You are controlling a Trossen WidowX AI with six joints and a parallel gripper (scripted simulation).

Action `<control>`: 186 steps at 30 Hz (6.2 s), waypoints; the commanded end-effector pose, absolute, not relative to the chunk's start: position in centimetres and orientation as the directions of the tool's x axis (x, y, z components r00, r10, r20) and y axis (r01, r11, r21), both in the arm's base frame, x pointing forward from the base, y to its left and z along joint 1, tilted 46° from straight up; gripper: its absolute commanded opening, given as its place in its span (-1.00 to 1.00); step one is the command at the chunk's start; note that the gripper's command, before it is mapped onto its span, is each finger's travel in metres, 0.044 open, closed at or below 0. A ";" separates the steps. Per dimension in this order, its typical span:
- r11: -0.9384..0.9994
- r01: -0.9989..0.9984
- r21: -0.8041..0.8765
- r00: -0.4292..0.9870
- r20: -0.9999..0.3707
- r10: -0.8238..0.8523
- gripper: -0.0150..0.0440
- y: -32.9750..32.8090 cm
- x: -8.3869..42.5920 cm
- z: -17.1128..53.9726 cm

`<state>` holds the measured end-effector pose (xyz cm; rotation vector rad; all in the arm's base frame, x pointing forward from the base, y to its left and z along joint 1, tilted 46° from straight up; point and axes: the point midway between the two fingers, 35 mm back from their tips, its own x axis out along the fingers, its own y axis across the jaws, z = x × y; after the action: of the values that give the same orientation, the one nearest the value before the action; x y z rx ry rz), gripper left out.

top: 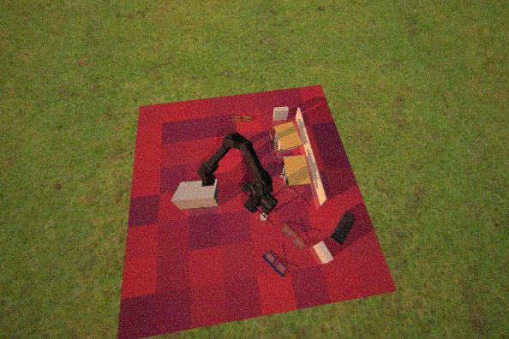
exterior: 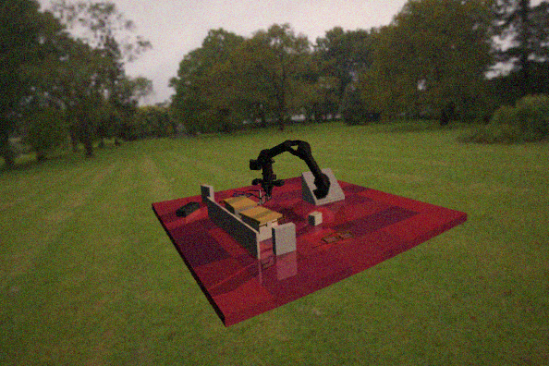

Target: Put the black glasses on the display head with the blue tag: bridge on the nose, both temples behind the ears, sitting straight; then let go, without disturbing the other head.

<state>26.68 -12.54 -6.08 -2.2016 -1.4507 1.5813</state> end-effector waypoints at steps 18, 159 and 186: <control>-0.557 0.642 -0.527 0.035 -0.706 0.707 -0.49 -12.7 26.7 -5.9; -0.562 0.639 -0.525 0.031 -0.713 0.701 -0.49 -18.5 16.7 -11.9; -0.562 0.639 -0.526 0.031 -0.712 0.701 -0.49 -18.0 17.6 -11.4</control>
<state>17.28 -18.01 -11.69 -2.2046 -1.4460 1.5902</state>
